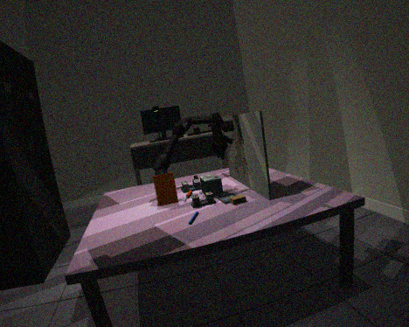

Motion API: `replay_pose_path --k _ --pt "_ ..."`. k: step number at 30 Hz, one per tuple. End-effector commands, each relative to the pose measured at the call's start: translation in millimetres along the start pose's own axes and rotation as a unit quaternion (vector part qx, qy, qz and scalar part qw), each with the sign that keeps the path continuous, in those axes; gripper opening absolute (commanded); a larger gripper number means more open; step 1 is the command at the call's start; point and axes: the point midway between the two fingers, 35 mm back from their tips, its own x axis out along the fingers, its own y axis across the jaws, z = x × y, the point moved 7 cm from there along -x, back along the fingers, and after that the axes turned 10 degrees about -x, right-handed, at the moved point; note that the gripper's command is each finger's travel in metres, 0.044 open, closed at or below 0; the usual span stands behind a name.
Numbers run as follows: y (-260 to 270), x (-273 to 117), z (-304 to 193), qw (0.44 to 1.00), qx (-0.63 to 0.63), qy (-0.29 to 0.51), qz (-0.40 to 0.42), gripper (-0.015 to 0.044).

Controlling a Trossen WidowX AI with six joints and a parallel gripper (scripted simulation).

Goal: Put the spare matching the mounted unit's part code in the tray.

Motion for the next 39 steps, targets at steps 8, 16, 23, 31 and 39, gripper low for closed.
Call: replay_pose_path --k 8,16,23,31,39 --pt "97.7 20.9 -30.1 0.943 -0.333 0.002 -0.003 0.0440" --pt "171.6 51.4 -95.9 0.761 -0.648 -0.002 0.003 0.0440" --pt "186.0 61.8 -120.4 0.684 -0.730 -0.005 0.007 0.0440" --pt "187.5 88.4 -115.4 0.684 -0.730 -0.005 0.007 0.0309" --pt "189.1 101.6 -113.9 0.684 -0.730 -0.007 0.007 0.0300"
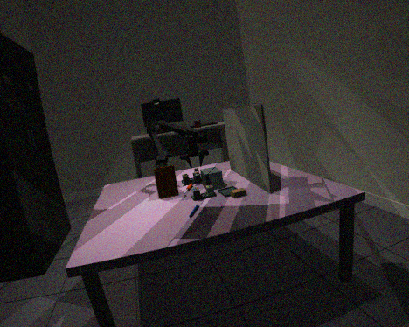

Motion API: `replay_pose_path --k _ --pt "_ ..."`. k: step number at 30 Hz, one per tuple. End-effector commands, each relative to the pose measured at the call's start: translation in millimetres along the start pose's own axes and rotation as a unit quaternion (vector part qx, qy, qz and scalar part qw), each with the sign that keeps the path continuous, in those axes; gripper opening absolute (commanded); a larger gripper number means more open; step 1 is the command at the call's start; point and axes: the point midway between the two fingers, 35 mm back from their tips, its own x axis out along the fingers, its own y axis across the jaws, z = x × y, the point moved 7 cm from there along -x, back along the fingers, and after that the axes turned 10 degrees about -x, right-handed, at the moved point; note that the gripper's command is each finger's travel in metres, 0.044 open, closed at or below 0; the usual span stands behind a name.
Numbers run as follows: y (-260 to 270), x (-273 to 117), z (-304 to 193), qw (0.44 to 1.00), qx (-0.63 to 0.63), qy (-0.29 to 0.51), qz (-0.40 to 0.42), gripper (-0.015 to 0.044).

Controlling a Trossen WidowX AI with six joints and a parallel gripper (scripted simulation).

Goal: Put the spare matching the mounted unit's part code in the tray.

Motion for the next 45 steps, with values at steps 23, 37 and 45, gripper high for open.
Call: replay_pose_path --k 23,37,45 --pt "-2.6 35.7 -2.6 1.000 0.004 0.002 0.002 0.0300" --pt "-2.1 58.2 -2.1 1.000 0.004 0.001 0.001 0.0300" --pt "-0.8 70.8 -1.3 1.000 0.004 -0.001 0.001 0.0300"
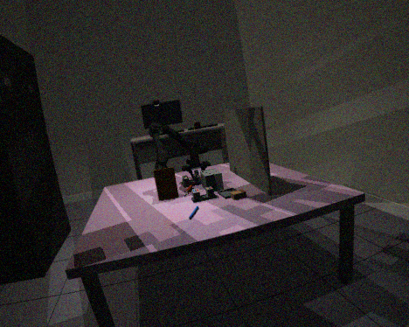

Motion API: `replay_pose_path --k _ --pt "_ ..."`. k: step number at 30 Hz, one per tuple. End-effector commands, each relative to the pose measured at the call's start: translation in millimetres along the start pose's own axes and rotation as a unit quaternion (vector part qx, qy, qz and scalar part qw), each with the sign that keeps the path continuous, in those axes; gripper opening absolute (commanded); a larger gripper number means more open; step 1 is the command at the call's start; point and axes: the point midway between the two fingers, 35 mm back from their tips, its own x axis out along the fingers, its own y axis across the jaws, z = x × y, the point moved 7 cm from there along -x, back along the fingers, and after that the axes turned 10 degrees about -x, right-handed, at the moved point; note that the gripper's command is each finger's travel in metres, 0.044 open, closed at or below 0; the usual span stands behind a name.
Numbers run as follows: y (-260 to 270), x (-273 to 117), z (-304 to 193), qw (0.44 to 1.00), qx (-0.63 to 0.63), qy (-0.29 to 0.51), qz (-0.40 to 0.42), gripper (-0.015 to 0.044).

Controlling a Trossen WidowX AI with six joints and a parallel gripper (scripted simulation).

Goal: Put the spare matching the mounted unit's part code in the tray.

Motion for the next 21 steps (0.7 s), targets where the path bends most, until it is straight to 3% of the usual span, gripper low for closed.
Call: replay_pose_path --k 1,19,21 --pt "2.6 7.4 -1.9 1.000 0.006 0.002 0.004 0.0300" --pt "4.3 17.3 -1.1 1.000 0.006 0.000 0.003 0.0300" --pt "3.9 16.8 -0.2 1.000 0.004 -0.002 0.003 0.0247"
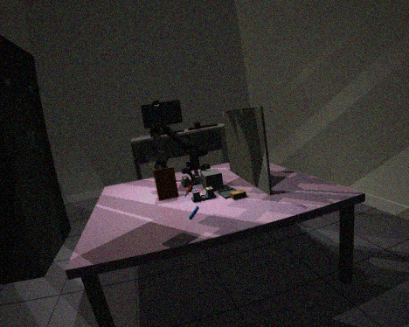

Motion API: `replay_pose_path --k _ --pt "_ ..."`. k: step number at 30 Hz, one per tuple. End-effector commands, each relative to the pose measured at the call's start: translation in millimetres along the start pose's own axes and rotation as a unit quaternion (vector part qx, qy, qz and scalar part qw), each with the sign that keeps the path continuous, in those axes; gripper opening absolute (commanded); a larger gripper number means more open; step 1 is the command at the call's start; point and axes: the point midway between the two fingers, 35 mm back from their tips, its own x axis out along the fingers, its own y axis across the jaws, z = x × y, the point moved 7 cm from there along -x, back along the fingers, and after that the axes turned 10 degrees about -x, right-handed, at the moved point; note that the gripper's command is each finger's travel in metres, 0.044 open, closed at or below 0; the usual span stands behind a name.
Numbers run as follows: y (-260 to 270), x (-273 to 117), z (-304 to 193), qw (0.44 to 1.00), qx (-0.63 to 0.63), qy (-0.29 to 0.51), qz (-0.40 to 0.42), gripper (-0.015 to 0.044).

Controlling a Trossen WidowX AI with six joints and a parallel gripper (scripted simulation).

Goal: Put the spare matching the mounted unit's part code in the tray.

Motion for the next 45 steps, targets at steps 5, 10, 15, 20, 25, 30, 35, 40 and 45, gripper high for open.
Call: replay_pose_path --k 5,10,15,20,25,30,35,40,45 --pt "0.0 0.0 0.0 1.000 0.000 0.000 0.000 0.0155" --pt "0.0 0.0 0.0 1.000 0.000 0.000 0.000 0.0122" --pt "0.0 0.0 0.0 1.000 0.000 0.000 0.000 0.0000" --pt "0.0 0.0 0.0 1.000 0.000 0.000 0.000 0.0000" --pt "-1.4 -8.2 -0.8 1.000 0.000 0.002 0.000 0.0000" --pt "-3.6 -36.2 -2.3 1.000 0.001 0.005 0.001 0.0000" --pt "-2.2 -65.0 -1.7 1.000 0.002 0.006 0.001 0.0000" --pt "-0.2 -79.4 -0.6 1.000 0.003 0.005 0.000 0.0000" --pt "-0.2 -79.4 -0.6 1.000 0.003 0.005 0.000 0.0000"
